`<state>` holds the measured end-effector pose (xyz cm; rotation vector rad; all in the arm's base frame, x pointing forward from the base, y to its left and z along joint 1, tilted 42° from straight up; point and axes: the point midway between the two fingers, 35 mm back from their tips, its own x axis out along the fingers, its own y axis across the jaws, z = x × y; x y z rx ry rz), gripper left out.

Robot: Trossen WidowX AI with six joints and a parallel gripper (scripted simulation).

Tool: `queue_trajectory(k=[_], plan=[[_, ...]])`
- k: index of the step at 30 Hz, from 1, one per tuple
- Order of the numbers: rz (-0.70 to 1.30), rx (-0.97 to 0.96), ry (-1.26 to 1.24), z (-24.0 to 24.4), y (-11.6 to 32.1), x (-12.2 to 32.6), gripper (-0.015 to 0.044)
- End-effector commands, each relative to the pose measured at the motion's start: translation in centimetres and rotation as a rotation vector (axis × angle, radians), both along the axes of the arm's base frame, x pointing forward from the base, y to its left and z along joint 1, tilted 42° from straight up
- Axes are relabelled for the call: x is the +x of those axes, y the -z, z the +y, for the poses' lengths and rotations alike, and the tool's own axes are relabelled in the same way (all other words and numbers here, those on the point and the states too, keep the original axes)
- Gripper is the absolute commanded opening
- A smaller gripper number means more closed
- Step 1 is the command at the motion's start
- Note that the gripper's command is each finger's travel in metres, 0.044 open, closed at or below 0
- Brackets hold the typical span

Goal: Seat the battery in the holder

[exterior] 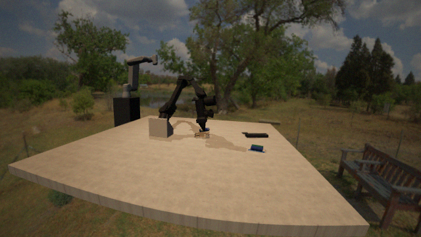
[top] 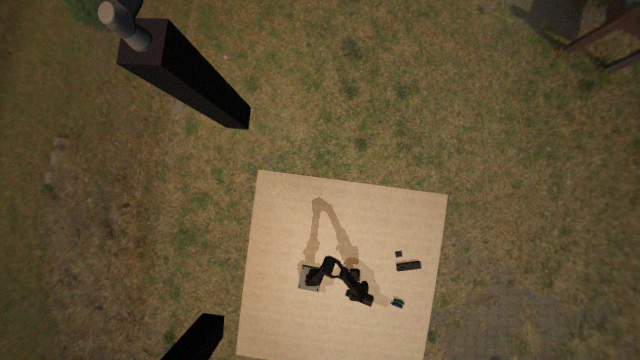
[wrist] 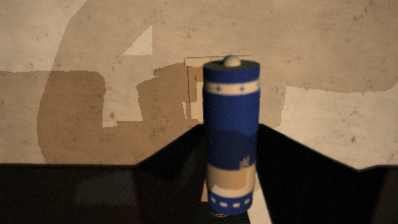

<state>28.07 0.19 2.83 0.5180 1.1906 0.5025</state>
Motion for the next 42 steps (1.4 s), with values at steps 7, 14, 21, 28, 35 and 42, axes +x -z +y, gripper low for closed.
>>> queue_trajectory(k=[7, 14, 21, 28, 35, 42], plan=[[-0.053, 0.006, 0.039, 0.7, 0.2, 0.1, 0.0069], [-0.081, 0.004, 0.067, 0.8, 0.6, 0.1, 0.0069], [-0.109, 0.004, 0.095, 0.9, 1.0, 0.1, 0.0069], [-0.139, 0.005, 0.122, 1.1, 1.3, 0.0, 0.0069], [-0.168, 0.009, 0.148, 1.3, 1.5, -0.1, 0.0069], [-0.196, 0.011, 0.173, 1.5, 1.6, -0.3, 0.0069]])
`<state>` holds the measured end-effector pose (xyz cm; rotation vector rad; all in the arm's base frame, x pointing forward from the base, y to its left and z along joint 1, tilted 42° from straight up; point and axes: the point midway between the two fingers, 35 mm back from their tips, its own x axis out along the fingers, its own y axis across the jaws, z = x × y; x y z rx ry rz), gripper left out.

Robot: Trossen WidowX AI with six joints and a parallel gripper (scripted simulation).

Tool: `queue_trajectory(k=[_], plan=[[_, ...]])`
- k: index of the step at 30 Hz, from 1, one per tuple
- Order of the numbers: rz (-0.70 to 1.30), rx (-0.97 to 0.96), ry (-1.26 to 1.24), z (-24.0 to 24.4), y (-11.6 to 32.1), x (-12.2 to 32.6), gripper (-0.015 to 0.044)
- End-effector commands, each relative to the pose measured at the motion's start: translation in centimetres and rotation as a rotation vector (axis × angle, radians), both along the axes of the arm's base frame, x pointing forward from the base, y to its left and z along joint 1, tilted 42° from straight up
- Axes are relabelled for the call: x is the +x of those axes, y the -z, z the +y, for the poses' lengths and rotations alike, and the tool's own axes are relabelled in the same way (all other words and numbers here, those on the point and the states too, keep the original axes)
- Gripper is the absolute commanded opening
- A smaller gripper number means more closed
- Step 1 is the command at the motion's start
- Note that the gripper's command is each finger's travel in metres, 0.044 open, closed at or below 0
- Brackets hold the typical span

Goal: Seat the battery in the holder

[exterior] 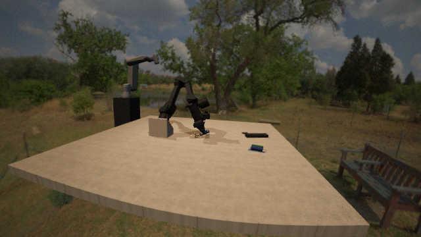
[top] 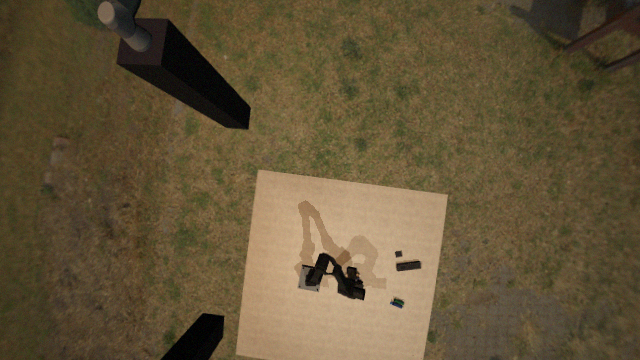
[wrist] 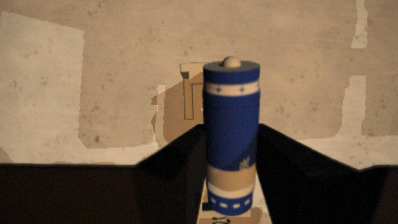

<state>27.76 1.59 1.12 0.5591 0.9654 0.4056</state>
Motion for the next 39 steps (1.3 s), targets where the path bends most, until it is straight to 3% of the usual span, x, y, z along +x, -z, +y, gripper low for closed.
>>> queue_trajectory(k=[1, 39], plan=[[-0.019, 0.003, 0.014, 0.1, -0.1, 0.0, 0.0069], [-0.058, 0.008, 0.052, 0.6, 0.5, -2.5, 0.0069]])
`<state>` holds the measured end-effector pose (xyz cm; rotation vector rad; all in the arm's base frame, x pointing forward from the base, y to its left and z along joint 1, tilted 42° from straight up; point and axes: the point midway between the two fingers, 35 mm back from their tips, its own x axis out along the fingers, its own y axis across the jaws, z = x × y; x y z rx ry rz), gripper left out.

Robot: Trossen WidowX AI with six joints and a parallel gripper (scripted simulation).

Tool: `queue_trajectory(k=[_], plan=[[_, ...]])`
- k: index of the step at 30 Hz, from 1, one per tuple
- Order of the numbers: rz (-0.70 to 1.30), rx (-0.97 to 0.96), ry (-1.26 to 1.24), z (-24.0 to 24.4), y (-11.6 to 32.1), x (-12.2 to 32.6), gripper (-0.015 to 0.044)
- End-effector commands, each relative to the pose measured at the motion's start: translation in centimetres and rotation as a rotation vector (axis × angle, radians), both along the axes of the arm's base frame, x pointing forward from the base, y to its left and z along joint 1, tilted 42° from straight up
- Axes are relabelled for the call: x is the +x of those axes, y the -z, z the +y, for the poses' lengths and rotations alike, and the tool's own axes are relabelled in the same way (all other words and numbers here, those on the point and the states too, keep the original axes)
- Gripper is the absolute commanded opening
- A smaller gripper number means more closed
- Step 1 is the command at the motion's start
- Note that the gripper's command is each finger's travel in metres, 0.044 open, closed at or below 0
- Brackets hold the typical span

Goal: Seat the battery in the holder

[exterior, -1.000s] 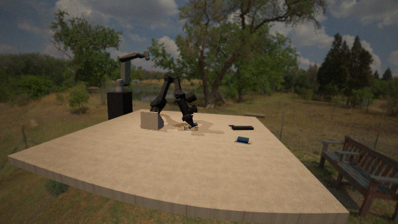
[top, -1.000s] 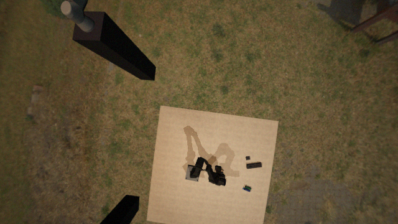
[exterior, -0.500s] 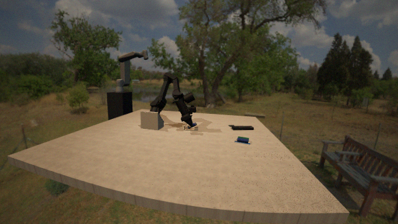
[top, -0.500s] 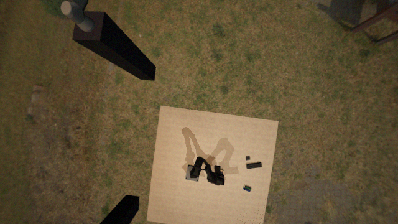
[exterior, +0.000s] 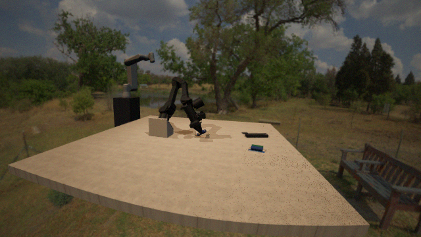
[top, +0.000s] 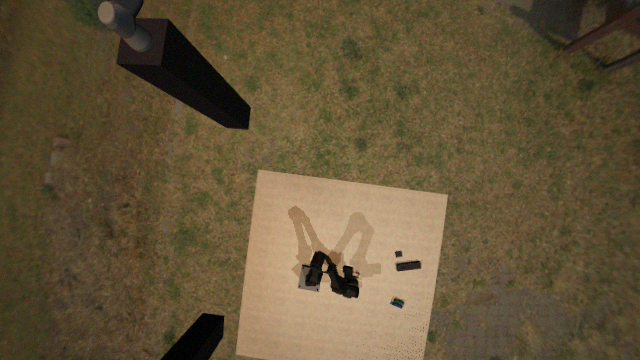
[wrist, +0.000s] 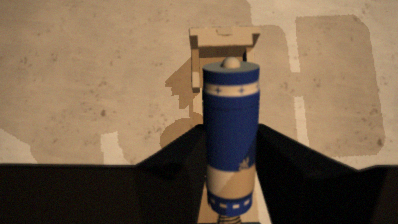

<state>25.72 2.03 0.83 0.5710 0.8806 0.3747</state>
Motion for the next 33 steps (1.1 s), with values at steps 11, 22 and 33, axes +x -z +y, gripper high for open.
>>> queue_trajectory(k=[11, 22, 33], plan=[[0.056, -0.007, -0.034, 0.1, 0.5, -0.1, 0.0069], [0.104, -0.017, -0.069, 0.2, 0.7, 0.3, 0.0069], [0.152, -0.027, -0.106, 0.2, 0.8, 0.6, 0.0069]])
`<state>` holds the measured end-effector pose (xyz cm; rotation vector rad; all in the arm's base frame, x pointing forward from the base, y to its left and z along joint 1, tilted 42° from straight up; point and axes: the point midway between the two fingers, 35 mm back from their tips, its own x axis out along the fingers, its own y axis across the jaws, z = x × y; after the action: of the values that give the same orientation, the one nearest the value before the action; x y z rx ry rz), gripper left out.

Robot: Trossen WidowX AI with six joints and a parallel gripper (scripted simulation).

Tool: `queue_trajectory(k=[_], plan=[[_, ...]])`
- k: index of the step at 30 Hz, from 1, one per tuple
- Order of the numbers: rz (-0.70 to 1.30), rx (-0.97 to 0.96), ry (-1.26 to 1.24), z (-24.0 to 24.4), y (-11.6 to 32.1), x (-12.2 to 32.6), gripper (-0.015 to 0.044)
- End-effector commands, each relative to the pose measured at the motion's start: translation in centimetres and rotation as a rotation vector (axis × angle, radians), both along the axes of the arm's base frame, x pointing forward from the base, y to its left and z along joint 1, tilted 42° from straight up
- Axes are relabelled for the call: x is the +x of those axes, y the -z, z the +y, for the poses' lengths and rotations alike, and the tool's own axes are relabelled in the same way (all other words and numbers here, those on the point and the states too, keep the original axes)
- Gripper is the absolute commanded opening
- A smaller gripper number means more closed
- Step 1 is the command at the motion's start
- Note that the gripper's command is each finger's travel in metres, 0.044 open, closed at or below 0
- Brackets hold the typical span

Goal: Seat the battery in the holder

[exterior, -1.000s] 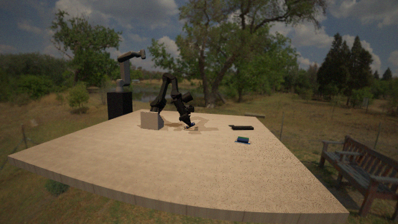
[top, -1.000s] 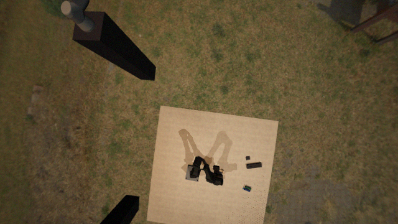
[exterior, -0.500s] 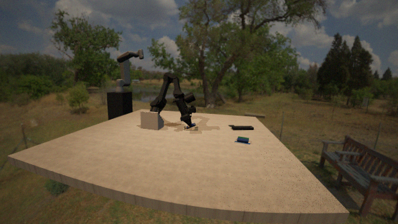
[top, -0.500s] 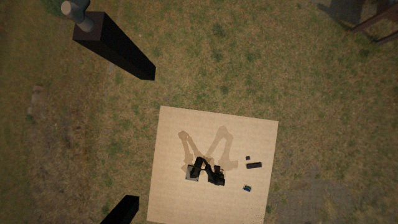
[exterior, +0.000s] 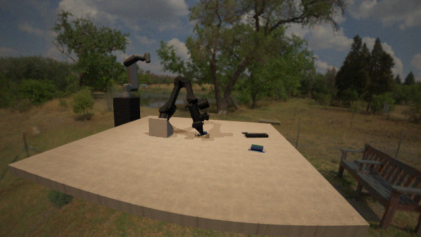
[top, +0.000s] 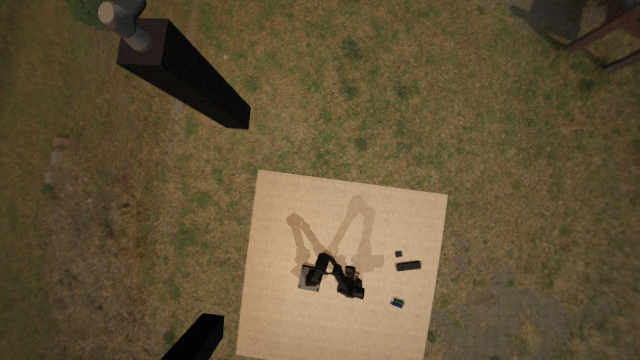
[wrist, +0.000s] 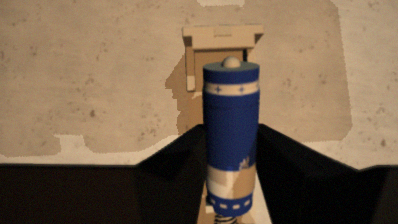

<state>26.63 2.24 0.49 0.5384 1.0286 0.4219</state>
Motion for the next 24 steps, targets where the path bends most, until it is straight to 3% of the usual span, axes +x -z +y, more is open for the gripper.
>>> queue_trajectory(k=[1, 24], plan=[[0.036, -0.01, -0.013, 0.02, 0.52, -0.29, 0.0069], [0.137, -0.028, -0.101, 0.24, 0.64, 0.06, 0.0069]])
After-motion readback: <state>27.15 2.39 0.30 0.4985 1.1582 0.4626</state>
